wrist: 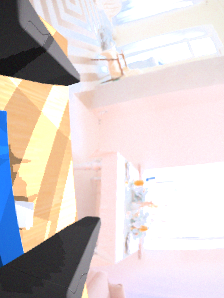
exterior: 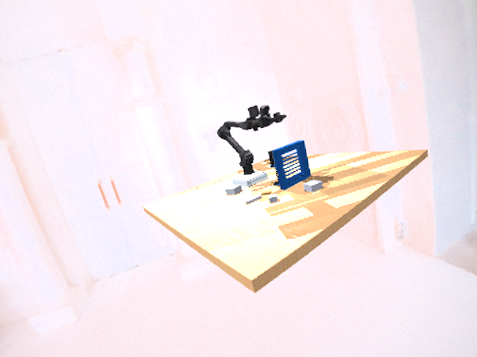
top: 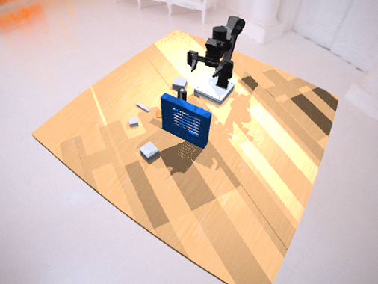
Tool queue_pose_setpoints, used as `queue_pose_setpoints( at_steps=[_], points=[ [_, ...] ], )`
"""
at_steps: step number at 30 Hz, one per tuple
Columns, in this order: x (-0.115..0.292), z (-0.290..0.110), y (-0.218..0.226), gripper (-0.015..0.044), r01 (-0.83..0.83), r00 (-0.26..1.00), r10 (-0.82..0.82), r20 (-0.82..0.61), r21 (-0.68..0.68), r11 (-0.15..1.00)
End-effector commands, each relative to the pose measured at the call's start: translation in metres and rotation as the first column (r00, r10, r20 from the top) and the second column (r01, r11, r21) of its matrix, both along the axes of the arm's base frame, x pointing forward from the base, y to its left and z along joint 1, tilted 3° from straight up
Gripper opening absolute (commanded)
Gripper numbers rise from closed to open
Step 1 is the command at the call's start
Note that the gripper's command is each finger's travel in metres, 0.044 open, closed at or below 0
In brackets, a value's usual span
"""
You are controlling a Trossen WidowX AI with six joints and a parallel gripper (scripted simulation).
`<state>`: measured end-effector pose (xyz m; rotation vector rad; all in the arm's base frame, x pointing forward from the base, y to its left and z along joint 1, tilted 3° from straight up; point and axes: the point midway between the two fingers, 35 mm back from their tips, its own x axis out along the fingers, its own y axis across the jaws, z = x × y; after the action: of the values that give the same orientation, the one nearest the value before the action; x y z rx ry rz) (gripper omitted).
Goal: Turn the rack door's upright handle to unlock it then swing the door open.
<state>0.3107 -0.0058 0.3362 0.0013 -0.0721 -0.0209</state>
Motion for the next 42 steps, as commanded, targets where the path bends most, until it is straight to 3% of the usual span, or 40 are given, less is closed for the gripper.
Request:
queue_pose_setpoints(
  at_steps=[1,4,22,42],
  points=[
    [0.000,0.000,0.000,0.0374,0.001,1.000,-0.001,-0.004,0.000,1.000],
    [0.007,-0.004,-0.004,0.0299,0.012,0.998,-0.012,-0.056,-0.008,1.000],
    [0.038,-0.038,-0.039,0.0299,0.083,0.890,-0.093,-0.447,-0.042,0.996],
    [0.036,-0.074,-0.073,0.0299,0.111,0.598,-0.113,-0.794,-0.058,0.992]
  ],
)
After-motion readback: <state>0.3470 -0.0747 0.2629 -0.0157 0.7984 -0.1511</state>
